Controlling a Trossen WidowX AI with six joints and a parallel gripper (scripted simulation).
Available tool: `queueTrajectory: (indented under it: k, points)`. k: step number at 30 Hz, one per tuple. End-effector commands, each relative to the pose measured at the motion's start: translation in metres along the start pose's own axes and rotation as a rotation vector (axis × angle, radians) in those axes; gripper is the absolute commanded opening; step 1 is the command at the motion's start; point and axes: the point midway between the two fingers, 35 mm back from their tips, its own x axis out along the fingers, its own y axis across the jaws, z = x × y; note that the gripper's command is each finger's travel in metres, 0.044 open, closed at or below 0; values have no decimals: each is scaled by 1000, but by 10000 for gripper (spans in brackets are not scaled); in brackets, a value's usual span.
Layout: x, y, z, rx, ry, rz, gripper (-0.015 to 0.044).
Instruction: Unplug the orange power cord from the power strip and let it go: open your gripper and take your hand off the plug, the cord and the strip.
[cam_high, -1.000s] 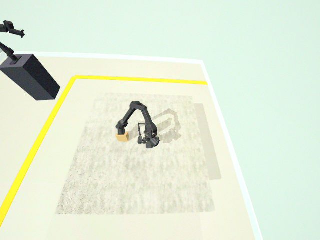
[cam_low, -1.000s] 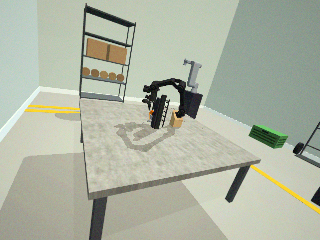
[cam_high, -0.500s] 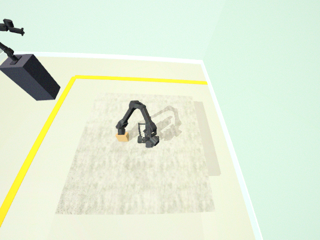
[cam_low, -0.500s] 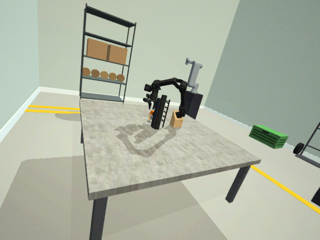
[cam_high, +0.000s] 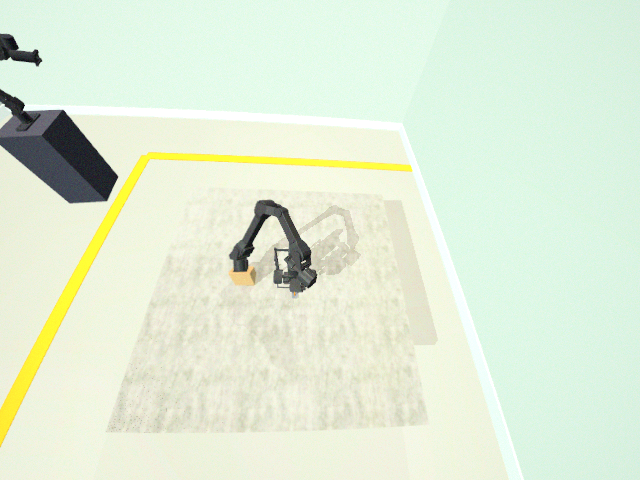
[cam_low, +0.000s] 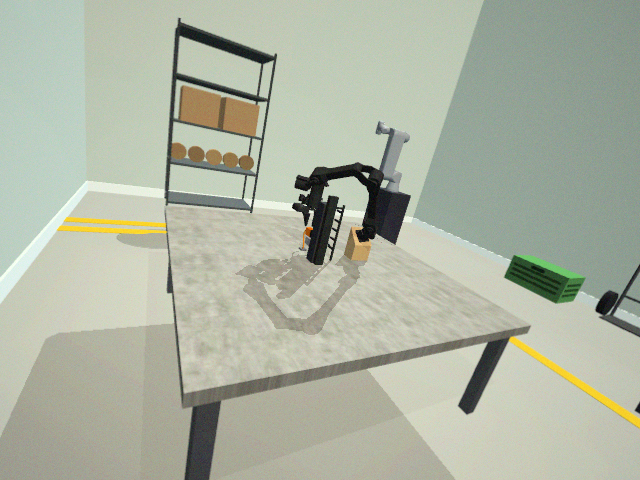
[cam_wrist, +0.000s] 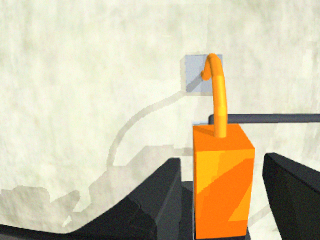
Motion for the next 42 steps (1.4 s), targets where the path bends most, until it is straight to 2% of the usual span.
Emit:
queueTrajectory:
  k: [1,22,26,34,42]
  points:
    - [2,-2,-7,9,8,-4,160]
    - [14,-3,-13,9,9,-4,160]
    - [12,-1,-12,2,4,-3,55]
    - [12,-1,-12,2,4,-3,2]
    - [11,0,-4,2,3,-3,0]
